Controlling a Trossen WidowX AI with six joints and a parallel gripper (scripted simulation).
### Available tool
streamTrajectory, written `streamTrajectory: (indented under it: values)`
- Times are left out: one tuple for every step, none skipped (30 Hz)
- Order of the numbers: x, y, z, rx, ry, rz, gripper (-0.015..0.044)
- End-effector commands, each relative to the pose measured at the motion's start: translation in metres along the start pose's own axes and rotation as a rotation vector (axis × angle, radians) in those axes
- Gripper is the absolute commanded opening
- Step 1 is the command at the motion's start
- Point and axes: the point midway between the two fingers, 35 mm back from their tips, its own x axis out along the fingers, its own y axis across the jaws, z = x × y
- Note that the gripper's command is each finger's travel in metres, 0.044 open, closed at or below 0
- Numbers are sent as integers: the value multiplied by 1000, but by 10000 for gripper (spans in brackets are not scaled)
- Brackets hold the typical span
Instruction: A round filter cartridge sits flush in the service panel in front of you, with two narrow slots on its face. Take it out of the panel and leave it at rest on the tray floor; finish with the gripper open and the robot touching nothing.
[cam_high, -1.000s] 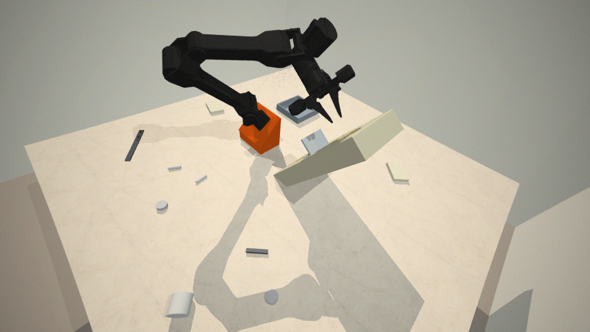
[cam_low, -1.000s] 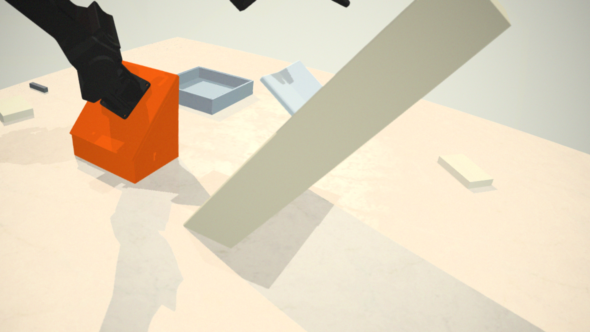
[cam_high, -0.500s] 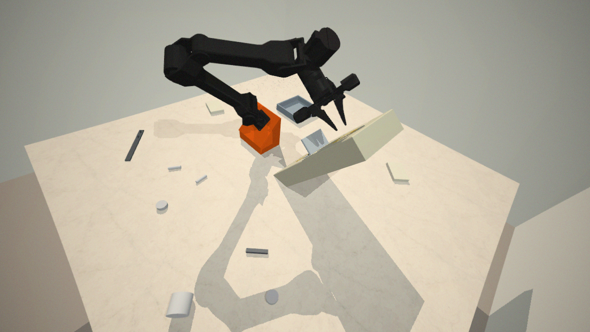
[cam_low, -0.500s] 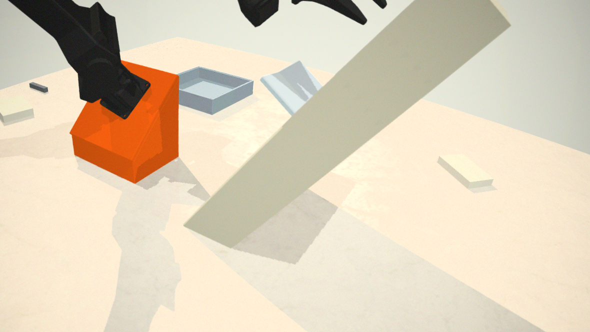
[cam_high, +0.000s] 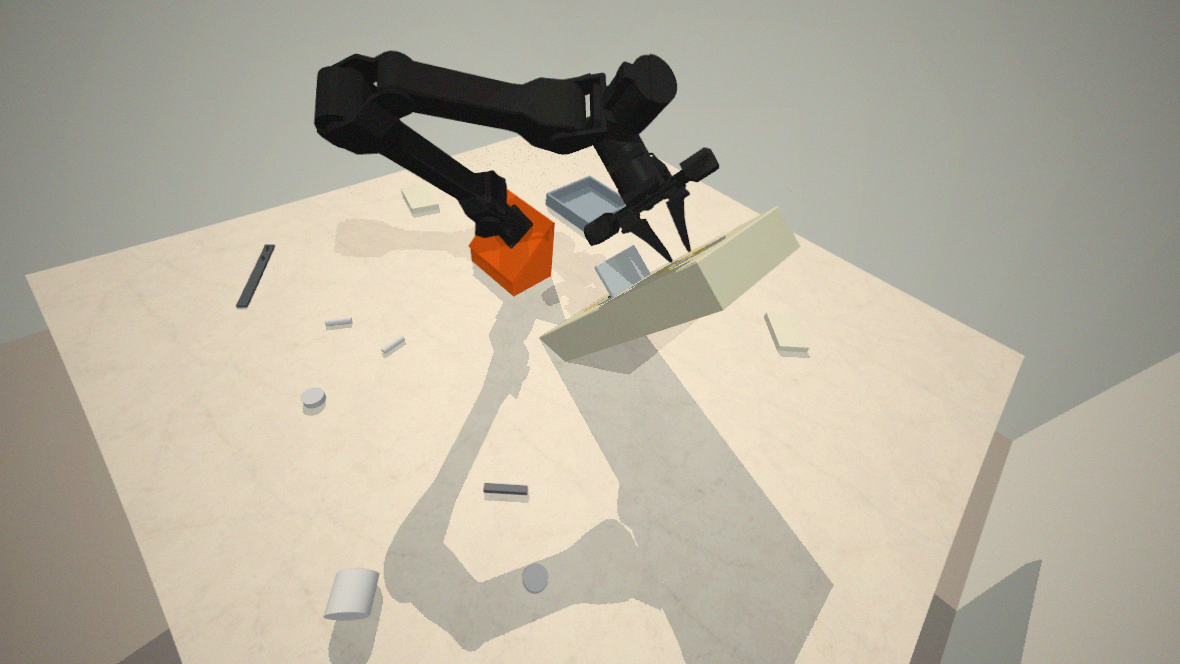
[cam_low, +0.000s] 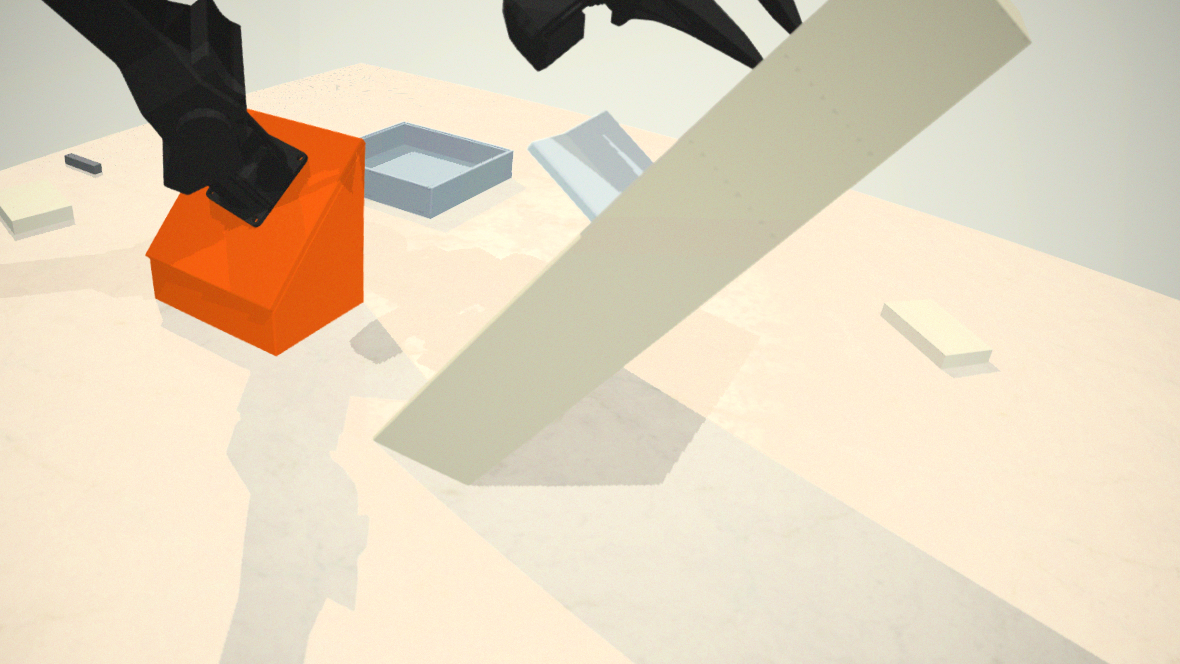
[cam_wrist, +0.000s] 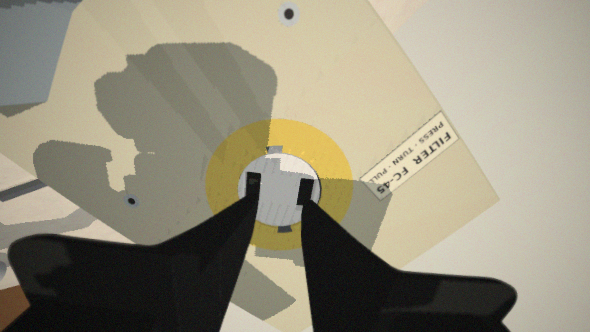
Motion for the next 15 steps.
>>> streamTrajectory:
  values:
    - [1, 2, 5, -13, -6, 2, 116]
    - [1, 2, 5, -13, -6, 2, 116]
    - [1, 2, 5, -13, -6, 2, 116]
    - [1, 2, 6, -13, -6, 2, 116]
    - [1, 2, 6, -13, -6, 2, 116]
    - [1, 2, 6, -13, -6, 2, 116]
    - [1, 2, 6, -13, -6, 2, 116]
    - [1, 2, 6, -13, -6, 2, 116]
    - [1, 2, 6, -13, -6, 2, 116]
    - [1, 2, 6, -13, -6, 2, 116]
    - [1, 2, 6, -13, -6, 2, 116]
    - [1, 2, 6, -13, -6, 2, 116]
    - [1, 2, 6, -13, -6, 2, 116]
    - [1, 2, 6, -13, -6, 2, 116]
    - [1, 2, 6, -13, -6, 2, 116]
